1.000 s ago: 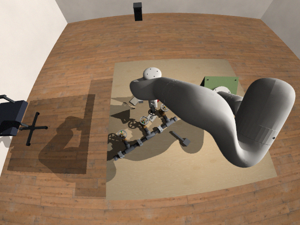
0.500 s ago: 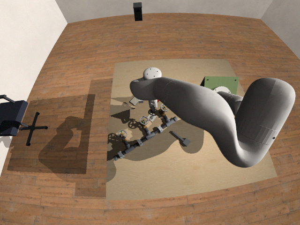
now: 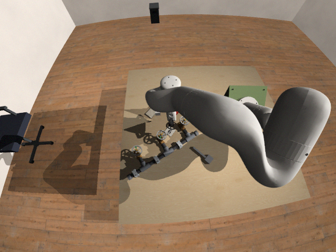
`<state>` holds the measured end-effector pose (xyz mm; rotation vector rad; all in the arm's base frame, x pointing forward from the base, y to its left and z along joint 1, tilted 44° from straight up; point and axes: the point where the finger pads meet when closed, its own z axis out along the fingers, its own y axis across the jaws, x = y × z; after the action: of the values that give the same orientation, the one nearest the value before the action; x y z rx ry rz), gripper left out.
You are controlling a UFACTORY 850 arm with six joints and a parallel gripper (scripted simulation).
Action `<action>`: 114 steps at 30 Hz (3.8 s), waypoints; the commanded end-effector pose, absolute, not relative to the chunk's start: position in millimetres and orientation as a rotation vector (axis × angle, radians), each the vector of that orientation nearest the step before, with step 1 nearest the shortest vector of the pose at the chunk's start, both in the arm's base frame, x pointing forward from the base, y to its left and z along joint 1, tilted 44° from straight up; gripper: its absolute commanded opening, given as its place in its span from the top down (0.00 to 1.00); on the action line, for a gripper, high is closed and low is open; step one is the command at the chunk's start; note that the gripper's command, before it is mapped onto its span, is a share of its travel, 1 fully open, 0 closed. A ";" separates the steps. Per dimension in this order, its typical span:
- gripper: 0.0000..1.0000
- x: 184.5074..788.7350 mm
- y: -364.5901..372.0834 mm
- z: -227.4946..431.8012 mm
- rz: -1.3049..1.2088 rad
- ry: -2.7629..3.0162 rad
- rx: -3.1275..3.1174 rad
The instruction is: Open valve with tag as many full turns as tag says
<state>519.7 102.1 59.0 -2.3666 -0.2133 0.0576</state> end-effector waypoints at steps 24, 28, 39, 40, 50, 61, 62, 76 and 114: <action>0.00 520.5 101.6 59.5 0.055 -0.214 -2.367; 0.00 520.6 101.7 59.6 0.052 -0.222 -2.366; 0.00 521.4 103.2 60.1 0.004 -0.330 -2.351; 0.00 521.6 103.5 60.2 -0.007 -0.353 -2.347; 0.00 524.4 108.5 62.2 -0.172 -0.718 -2.263; 0.00 528.6 115.9 65.3 -0.419 -1.242 -2.051; 0.00 529.1 116.9 65.7 -0.452 -1.309 -2.016; 0.00 536.8 130.3 71.4 -0.793 -2.035 -1.470; 0.00 557.4 166.8 88.0 -1.229 -2.940 1.221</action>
<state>555.1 164.7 86.2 -0.8008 2.6695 1.0869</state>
